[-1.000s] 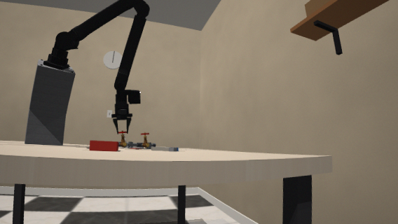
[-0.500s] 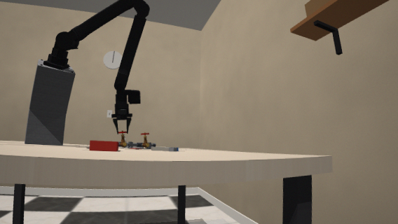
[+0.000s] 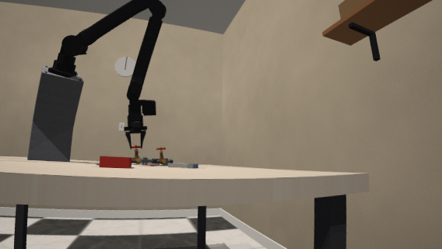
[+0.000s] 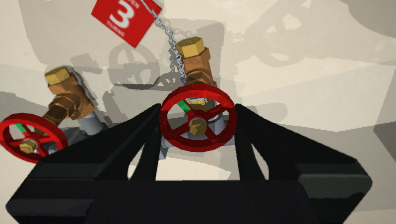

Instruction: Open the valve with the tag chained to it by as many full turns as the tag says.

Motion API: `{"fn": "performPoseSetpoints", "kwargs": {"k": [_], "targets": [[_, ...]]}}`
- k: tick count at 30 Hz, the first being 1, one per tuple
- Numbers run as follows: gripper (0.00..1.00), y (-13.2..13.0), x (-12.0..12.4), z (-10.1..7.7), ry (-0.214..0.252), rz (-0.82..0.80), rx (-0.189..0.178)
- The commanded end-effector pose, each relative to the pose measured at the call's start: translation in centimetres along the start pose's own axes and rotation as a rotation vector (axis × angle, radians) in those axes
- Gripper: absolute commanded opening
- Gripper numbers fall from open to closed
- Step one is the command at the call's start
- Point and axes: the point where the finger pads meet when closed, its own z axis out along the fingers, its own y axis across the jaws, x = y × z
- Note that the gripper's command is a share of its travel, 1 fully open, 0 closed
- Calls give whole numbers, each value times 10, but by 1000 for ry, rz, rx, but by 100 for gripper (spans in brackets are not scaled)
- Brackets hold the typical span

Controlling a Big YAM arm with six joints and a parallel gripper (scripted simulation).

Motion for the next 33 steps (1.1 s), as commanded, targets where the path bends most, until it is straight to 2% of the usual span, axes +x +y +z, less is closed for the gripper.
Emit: {"fn": "performPoseSetpoints", "kwargs": {"k": [1,6,12,14,29,31,32,33], "targets": [[0,3,2,0,-3,-76,-9],[0,3,2,0,-4,-194,-9],[0,4,2,0,-4,-422,-9],[0,4,2,0,-4,-422,-9],[0,4,1,0,-9,-1190,-10],[0,4,1,0,-9,-1190,-10],[0,4,1,0,-9,-1310,-10],[0,4,1,0,-9,-1356,-10]]}}
